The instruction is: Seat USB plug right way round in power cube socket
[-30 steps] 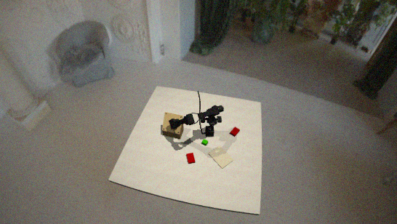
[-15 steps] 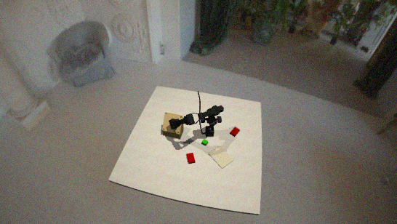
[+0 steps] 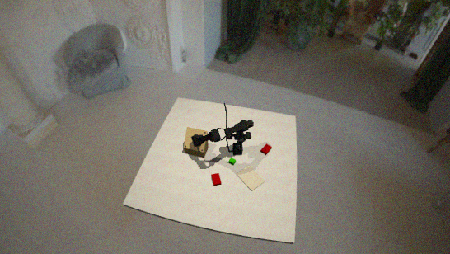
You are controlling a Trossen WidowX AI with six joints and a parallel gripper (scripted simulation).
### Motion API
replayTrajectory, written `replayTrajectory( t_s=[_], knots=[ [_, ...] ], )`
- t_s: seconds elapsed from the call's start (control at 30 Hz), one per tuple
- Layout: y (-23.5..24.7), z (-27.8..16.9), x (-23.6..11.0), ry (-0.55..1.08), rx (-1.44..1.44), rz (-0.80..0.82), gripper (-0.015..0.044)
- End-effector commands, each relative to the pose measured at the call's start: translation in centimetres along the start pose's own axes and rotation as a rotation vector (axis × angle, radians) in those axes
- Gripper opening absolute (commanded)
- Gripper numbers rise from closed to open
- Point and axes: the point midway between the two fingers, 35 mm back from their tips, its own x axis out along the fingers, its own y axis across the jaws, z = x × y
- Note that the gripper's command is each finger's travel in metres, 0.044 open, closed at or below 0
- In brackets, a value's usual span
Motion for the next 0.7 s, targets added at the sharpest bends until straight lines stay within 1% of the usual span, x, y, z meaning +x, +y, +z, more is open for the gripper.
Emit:
replayTrajectory(
  t_s=[0.0,0.67],
  knots=[
    [-0.05,-0.01,0.15,-0.003,-0.005,-0.001,0.0000],
    [-0.05,-0.01,0.39,-0.004,-0.005,-0.001,0.0000]
  ],
)
